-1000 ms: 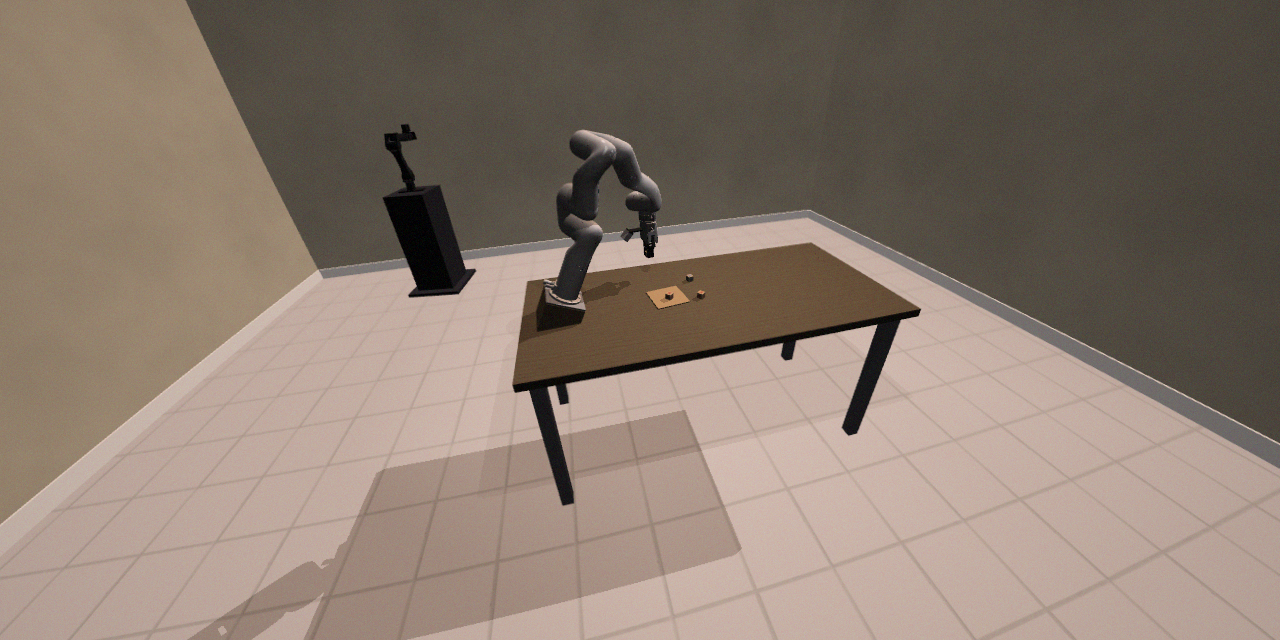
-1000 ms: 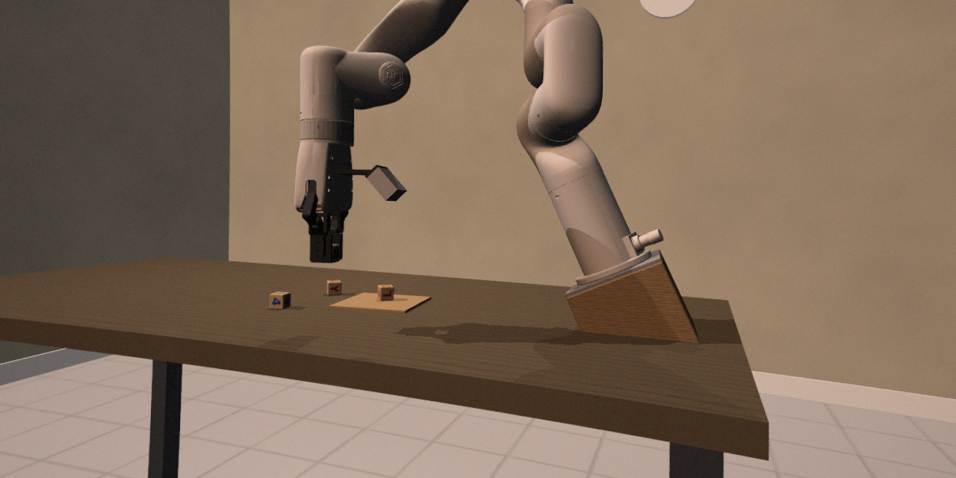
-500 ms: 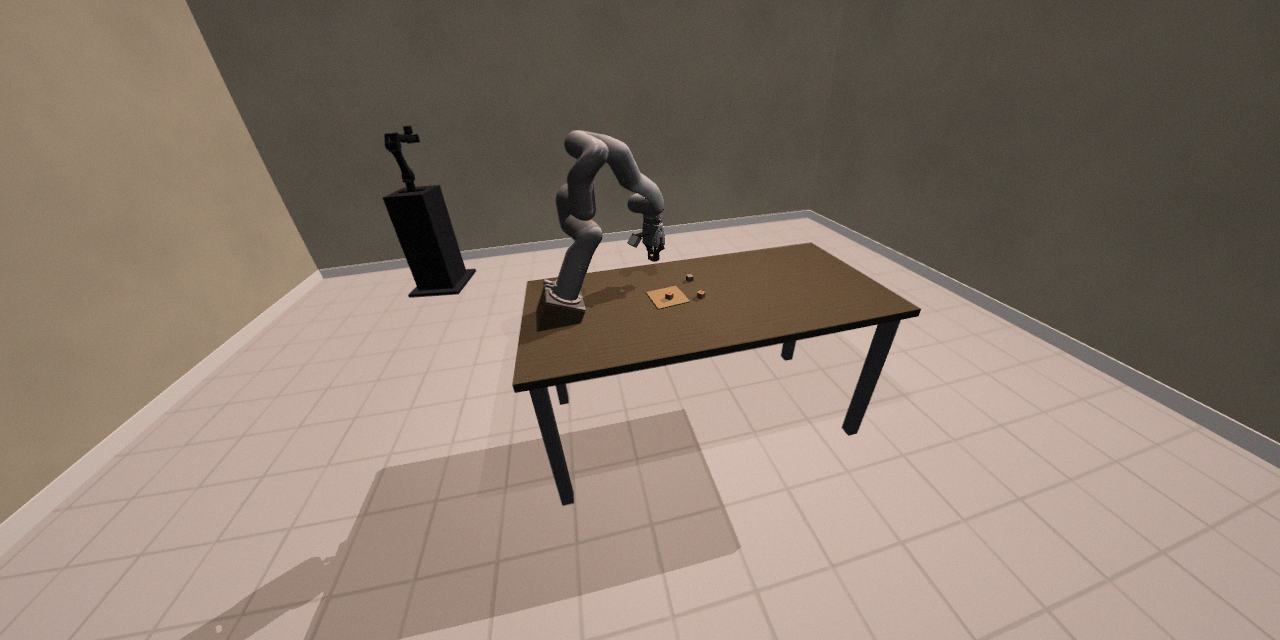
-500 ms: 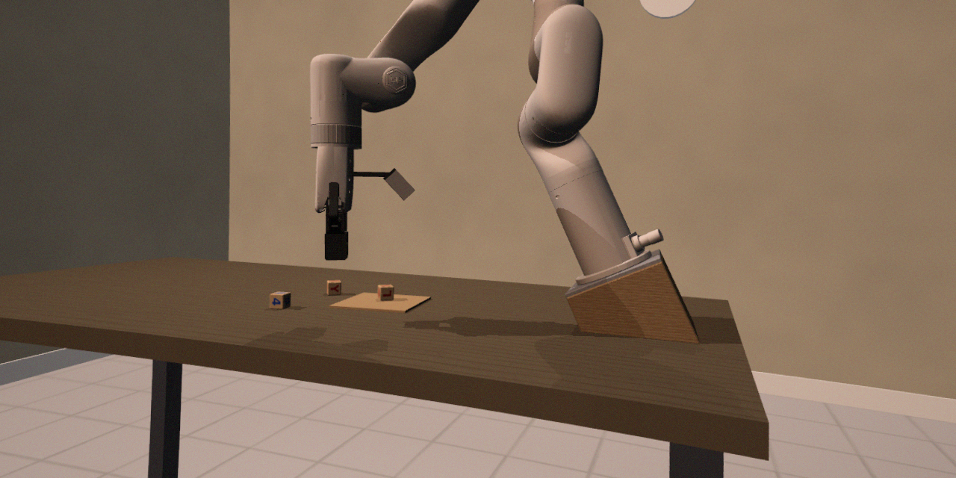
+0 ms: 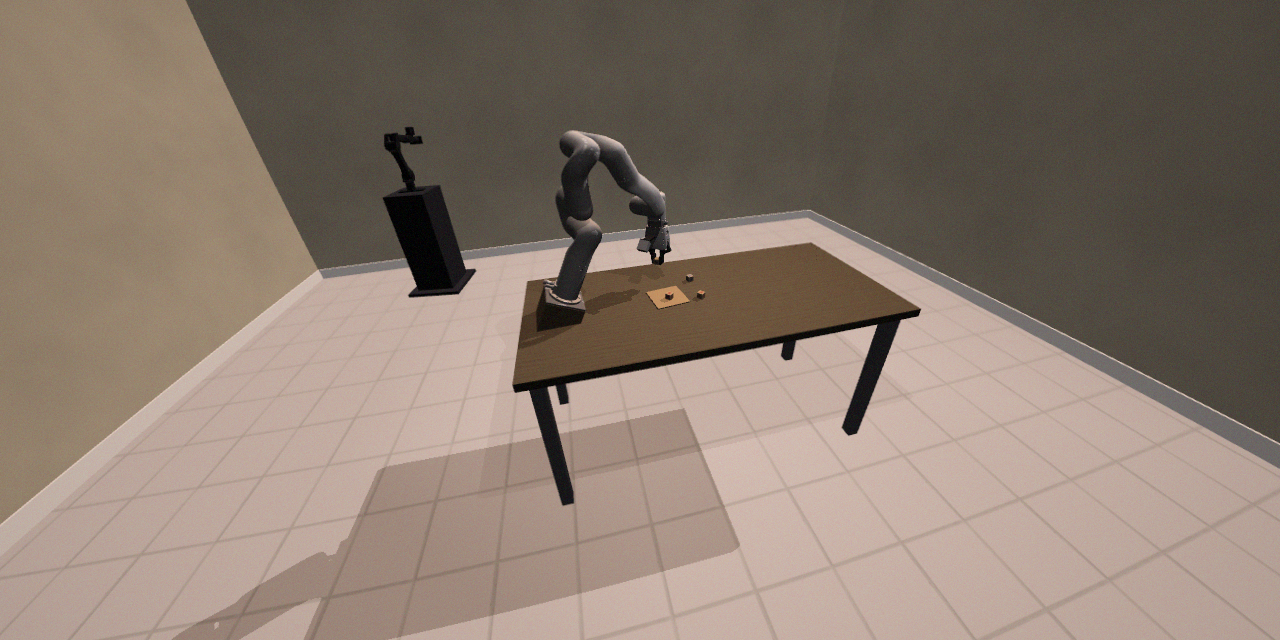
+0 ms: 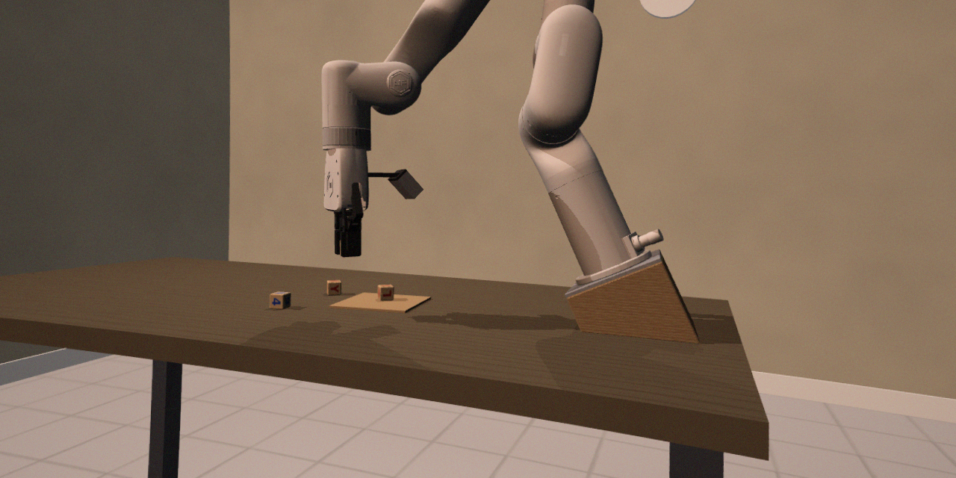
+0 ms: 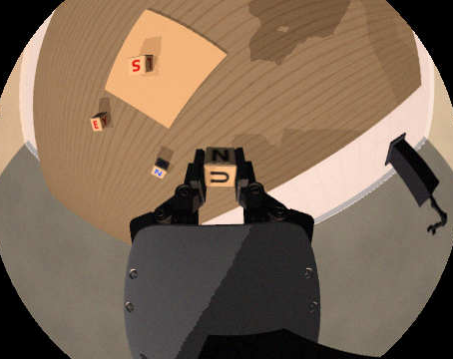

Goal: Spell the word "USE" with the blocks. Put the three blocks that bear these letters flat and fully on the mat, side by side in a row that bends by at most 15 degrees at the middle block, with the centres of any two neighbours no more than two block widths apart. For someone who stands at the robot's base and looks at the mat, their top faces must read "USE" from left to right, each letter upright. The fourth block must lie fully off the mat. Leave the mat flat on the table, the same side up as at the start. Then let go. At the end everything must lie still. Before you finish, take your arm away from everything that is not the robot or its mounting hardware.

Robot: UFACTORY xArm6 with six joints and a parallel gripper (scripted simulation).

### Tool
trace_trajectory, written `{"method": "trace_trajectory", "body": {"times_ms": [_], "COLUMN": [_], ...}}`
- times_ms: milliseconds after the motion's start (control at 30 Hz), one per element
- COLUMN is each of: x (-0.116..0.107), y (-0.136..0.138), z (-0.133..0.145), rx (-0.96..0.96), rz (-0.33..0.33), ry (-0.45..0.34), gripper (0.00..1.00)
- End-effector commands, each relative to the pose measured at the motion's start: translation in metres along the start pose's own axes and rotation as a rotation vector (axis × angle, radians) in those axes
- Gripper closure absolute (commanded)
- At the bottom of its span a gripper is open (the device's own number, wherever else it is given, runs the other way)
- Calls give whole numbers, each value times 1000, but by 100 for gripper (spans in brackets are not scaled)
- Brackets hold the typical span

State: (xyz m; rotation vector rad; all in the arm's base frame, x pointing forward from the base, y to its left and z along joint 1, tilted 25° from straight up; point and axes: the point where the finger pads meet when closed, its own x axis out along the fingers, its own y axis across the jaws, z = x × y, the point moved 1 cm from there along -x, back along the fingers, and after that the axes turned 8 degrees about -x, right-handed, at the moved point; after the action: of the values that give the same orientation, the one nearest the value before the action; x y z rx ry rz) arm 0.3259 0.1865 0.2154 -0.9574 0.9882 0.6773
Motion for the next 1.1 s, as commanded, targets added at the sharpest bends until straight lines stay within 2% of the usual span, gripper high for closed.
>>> {"method": "trace_trajectory", "body": {"times_ms": [0,333,800,1067], "x": [-1,-2,-4,-4], "y": [-11,-24,-46,-49], "z": [-11,-29,-63,-69], "rx": [-136,-325,-683,-742], "rz": [23,19,0,-4], "ry": [-16,-21,-29,-30], "gripper": [79,79,79,79]}}
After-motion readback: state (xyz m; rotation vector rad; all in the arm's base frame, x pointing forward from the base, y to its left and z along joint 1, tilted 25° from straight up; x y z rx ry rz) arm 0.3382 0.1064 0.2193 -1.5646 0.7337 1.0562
